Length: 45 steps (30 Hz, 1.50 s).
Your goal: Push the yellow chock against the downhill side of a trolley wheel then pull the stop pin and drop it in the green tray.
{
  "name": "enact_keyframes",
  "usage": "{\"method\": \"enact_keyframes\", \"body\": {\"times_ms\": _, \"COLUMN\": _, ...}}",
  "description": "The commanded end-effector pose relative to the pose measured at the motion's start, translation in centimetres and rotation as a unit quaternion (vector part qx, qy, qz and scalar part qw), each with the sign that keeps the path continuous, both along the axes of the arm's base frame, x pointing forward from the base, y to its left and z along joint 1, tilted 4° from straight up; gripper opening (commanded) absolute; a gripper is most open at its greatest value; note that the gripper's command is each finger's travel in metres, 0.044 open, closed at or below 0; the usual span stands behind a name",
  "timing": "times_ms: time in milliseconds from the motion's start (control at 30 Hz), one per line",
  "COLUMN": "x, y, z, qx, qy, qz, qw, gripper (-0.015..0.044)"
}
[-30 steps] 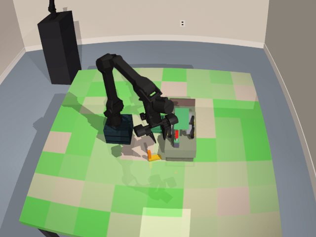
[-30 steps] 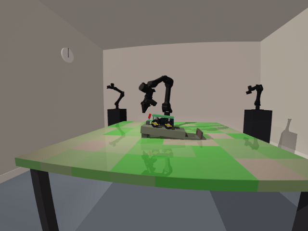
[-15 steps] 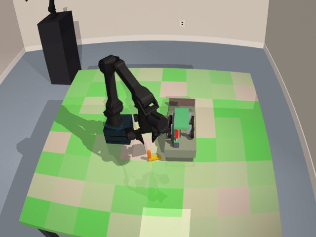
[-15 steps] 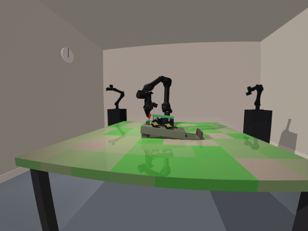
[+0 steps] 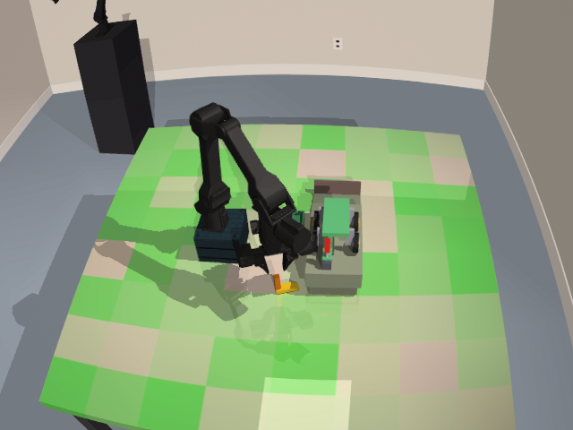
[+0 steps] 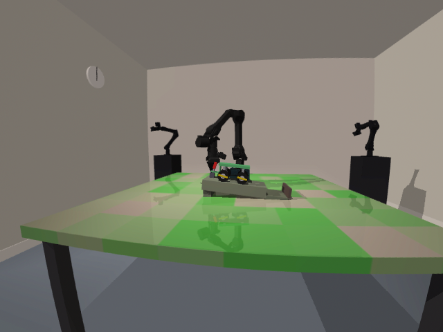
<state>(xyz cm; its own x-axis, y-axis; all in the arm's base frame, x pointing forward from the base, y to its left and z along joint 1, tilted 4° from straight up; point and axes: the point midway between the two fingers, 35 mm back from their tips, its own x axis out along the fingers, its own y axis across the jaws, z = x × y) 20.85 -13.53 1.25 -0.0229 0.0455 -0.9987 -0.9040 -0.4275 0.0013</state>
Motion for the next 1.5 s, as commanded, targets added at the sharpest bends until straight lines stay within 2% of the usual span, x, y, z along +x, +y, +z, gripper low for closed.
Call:
{"method": "enact_keyframes", "body": {"times_ms": 0, "x": 0.0, "y": 0.1, "z": -0.6, "qx": 0.004, "qy": 0.001, "qz": -0.002, "qw": 1.000, "gripper": 0.0190}}
{"method": "enact_keyframes", "body": {"times_ms": 1467, "x": -0.2, "y": 0.4, "z": -5.9, "qx": 0.004, "qy": 0.001, "qz": -0.002, "qw": 1.000, "gripper": 0.0190}}
